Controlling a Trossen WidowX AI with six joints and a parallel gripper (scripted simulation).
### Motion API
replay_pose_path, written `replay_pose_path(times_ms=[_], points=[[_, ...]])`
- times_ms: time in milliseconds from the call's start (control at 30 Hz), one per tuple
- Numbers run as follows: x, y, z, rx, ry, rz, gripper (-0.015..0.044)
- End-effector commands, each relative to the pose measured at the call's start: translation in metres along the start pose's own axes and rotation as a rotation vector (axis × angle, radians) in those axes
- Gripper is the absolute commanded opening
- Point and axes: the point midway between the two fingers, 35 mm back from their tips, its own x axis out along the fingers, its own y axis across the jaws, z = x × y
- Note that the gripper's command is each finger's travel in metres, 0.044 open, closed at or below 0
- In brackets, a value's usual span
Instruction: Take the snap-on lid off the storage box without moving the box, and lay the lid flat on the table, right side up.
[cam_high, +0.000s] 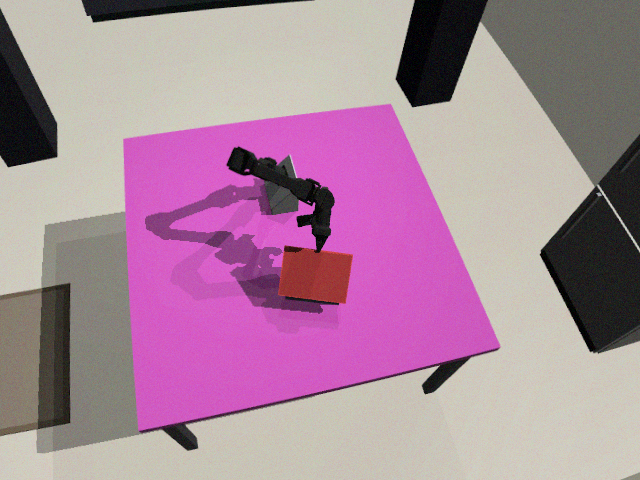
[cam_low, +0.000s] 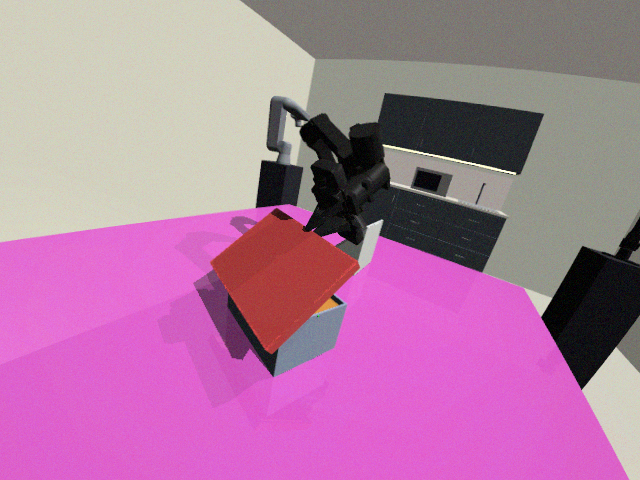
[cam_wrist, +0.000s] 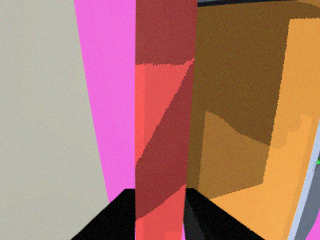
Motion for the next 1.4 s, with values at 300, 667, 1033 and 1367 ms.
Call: replay_pose_path(times_ms=[300,667,1033,1367], points=[[-0.014,0.023,0.003,0.028,0.001,0.014,0.0000],[-0.024,0.034,0.003,0.029,0.001,0.014,0.0000],[-0.025,0.036,0.003,0.029,0.001,0.014,0.0000],[-0.025,0.036,0.003,0.029,0.001,0.014,0.0000]])
